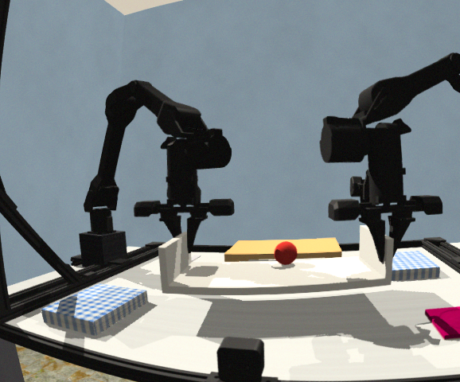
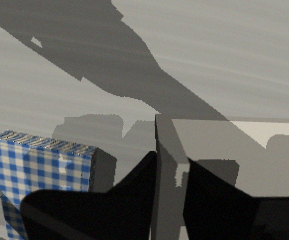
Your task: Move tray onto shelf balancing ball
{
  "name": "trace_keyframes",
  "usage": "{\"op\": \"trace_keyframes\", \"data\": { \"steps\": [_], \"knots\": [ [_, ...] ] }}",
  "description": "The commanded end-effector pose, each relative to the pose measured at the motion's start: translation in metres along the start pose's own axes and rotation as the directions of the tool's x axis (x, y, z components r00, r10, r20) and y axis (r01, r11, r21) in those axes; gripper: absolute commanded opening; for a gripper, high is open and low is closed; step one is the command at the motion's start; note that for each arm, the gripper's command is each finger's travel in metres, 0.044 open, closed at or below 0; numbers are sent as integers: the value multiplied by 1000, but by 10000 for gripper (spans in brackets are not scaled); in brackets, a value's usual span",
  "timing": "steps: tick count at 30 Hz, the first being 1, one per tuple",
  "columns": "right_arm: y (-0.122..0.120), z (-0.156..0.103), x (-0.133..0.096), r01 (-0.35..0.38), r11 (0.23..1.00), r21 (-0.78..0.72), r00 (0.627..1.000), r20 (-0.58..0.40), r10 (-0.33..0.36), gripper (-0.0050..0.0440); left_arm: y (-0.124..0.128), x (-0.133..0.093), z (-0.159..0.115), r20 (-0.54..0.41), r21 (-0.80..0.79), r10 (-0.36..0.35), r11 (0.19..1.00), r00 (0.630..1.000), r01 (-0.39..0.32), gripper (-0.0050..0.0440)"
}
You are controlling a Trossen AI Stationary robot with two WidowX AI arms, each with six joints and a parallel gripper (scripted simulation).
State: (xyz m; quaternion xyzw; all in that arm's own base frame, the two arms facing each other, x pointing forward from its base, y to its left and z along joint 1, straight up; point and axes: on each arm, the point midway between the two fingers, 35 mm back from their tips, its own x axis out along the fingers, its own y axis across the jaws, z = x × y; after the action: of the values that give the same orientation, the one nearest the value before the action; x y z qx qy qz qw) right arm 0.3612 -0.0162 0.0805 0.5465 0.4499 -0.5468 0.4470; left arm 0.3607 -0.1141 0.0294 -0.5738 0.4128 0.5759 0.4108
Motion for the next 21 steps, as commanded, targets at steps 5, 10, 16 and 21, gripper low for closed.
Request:
{"op": "trace_keyframes", "data": {
  "steps": [5,10,16,21],
  "knots": [
    [1,-1,-7,-8,1000,0,1000,-6,8,20,1,-6,-1,-9,-1,0,1000,1000,0,20],
    [1,-1,-11,-8,1000,0,1000,-6,8,20,1,-11,-1,-9,-1,0,1000,1000,0,20],
    [1,-1,-11,-8,1000,0,1000,-6,8,20,1,-11,-1,-9,-1,0,1000,1000,0,20],
    [1,-1,-12,-8,1000,0,1000,-6,8,20,1,-11,-1,-9,-1,0,1000,1000,0,20]
  ]
}}
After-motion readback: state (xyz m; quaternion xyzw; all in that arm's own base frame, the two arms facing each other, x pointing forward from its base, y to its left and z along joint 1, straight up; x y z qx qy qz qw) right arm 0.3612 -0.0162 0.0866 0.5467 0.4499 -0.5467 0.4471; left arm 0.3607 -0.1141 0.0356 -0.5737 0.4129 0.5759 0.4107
